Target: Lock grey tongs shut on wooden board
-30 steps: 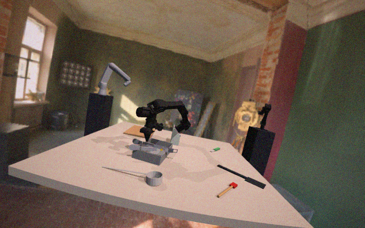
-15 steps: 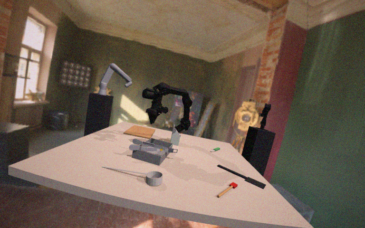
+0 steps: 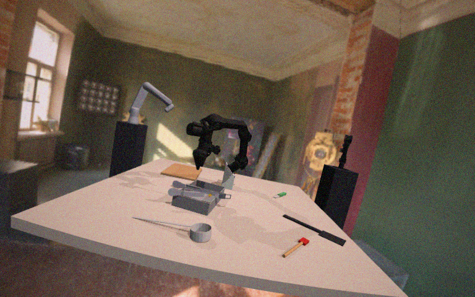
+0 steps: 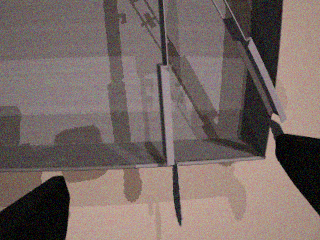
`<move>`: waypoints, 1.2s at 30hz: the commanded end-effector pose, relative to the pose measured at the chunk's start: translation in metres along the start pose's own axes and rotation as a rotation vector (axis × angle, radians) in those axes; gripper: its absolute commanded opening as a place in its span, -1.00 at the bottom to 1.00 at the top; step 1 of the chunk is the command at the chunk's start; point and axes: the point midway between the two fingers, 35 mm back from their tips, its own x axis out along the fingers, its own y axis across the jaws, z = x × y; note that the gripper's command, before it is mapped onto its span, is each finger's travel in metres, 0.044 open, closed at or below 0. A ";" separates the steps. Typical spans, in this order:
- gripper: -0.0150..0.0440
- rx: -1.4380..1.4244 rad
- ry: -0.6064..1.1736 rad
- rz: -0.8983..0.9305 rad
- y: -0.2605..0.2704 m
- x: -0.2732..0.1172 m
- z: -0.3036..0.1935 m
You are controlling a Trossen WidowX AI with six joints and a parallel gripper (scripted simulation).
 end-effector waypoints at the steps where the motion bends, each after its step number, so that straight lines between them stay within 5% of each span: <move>1: 1.00 -0.126 -0.009 0.011 -0.033 0.032 0.038; 36: 1.00 -0.184 -0.016 0.013 -0.049 0.074 0.050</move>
